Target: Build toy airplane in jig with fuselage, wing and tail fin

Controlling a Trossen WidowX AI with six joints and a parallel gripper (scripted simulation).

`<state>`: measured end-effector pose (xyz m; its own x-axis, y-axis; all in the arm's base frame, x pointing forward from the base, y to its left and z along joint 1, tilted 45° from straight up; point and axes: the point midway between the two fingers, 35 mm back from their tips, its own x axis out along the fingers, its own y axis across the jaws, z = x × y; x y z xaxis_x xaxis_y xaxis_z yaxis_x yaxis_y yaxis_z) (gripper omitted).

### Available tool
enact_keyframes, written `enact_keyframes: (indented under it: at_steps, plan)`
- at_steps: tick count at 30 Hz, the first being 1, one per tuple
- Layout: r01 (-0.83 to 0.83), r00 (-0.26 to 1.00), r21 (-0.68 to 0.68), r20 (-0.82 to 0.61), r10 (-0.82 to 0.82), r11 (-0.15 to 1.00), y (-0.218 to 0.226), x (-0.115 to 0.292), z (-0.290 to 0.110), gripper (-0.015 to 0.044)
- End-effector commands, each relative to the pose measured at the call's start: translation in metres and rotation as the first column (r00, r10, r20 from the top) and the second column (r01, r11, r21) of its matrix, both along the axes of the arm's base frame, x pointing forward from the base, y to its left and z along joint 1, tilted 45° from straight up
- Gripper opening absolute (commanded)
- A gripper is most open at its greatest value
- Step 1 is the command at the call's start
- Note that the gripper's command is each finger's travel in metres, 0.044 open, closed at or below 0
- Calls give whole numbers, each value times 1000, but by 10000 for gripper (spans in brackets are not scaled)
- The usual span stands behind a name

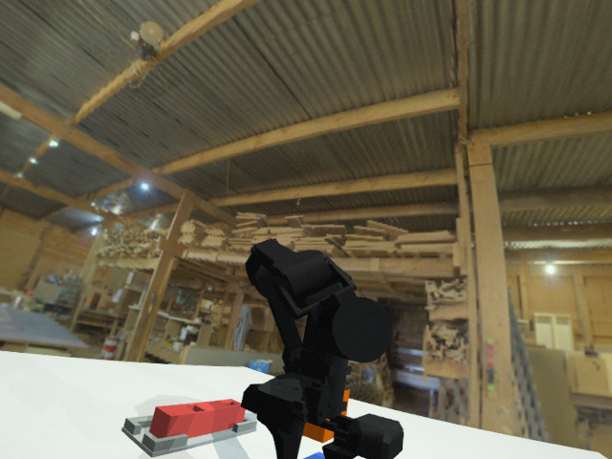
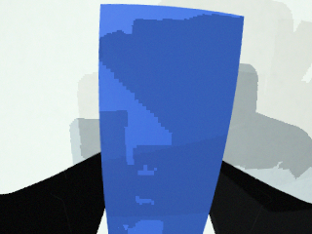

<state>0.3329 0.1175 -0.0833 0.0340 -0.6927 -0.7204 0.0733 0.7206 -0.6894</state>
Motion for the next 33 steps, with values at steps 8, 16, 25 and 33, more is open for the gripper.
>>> enact_keyframes:
  at_steps: [8, 16, 25, 33]
  plan:
    - [-17, 1000, 12, -2, 17, 1000, 29, 5, 24, 0]
    - [-28, 999, 5, -16, 28, 1000, 46, 5, 43, 0]
    - [-44, 998, -5, -40, 44, 999, 64, 2, 65, 0]
    - [-54, 997, -17, -59, 53, 998, 77, -2, 83, 0]
